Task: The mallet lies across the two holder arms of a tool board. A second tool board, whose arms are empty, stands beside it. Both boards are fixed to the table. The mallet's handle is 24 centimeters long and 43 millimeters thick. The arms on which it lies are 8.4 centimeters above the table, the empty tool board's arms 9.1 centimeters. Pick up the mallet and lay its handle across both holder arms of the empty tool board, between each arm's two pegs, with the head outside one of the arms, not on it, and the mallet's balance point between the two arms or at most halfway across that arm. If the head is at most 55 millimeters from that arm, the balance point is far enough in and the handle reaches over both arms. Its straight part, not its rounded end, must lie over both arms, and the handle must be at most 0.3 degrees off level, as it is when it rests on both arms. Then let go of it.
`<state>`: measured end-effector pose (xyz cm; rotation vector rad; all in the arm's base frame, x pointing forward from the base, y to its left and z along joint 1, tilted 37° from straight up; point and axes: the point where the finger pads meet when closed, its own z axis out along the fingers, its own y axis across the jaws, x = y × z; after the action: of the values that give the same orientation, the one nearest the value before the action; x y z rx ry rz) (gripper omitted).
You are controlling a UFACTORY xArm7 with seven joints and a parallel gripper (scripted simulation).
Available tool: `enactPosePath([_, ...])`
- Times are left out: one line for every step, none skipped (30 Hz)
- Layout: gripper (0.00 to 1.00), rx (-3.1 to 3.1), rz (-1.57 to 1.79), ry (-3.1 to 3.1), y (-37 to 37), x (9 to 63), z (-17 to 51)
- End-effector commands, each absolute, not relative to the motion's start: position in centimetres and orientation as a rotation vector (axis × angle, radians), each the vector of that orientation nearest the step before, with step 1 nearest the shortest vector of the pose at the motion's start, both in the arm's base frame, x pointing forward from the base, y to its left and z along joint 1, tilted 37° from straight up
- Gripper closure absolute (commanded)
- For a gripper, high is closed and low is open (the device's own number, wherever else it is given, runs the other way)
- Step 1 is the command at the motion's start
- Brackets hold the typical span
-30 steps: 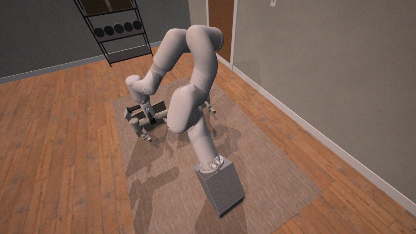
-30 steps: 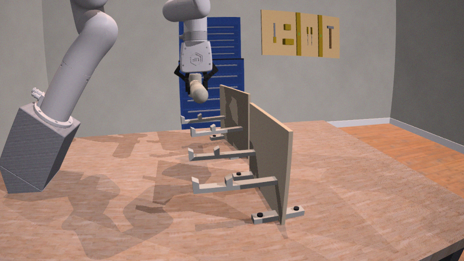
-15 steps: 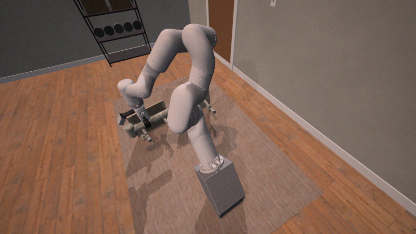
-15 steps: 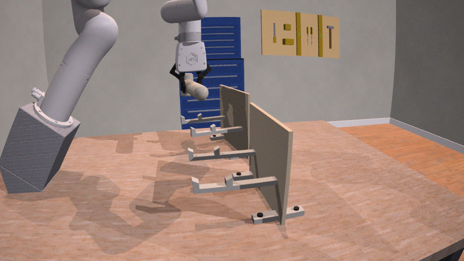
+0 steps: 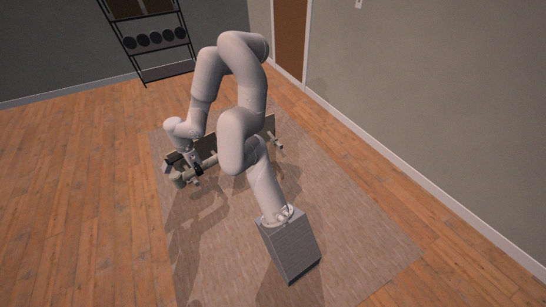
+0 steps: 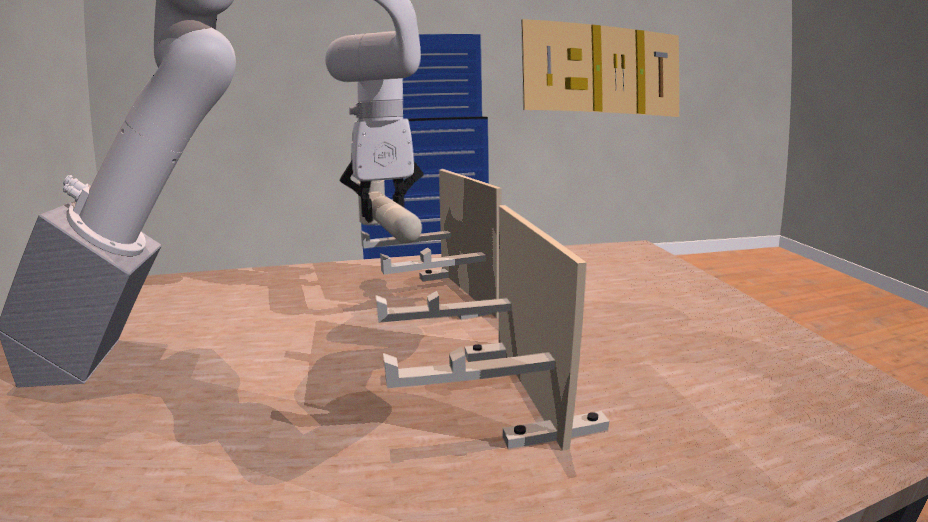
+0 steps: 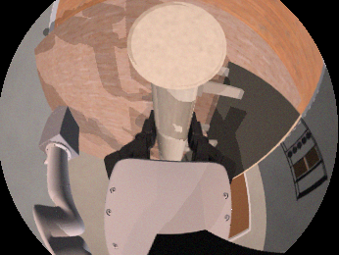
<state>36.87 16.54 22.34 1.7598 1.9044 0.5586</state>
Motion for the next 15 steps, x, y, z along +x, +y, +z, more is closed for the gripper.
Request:
enactPosePath([1.00,1.756,0.569,1.899,16.80,38.54,20.77])
enactPosePath([1.00,1.756,0.569,1.900,16.80,38.56,20.75])
enactPosePath([1.00,1.756,0.569,1.900,16.80,38.56,20.75])
enactPosePath([1.00,1.756,0.569,1.899,16.80,38.57,20.74])
enactPosePath([1.00,1.756,0.569,1.899,16.80,38.59,20.71])
enactPosePath([1.00,1.755,0.569,1.899,16.80,38.64,20.66])
enactPosePath([1.00,1.755,0.569,1.899,16.79,38.70,20.59])
enactPosePath([1.00,1.755,0.569,1.899,16.79,38.77,20.50])
enactPosePath([1.00,1.755,0.568,1.898,16.79,38.86,20.40])
enactPosePath([1.00,1.755,0.568,1.898,16.79,38.86,20.40])
enactPosePath([1.00,1.755,0.568,1.898,16.79,38.86,20.40])
enactPosePath([1.00,1.755,0.568,1.898,16.79,38.96,20.28])
enactPosePath([1.00,1.755,0.568,1.898,16.78,39.06,20.16])
enactPosePath([1.00,1.755,0.568,1.898,16.79,39.15,20.03])
enactPosePath([1.00,1.755,0.568,1.898,16.79,39.25,19.91])
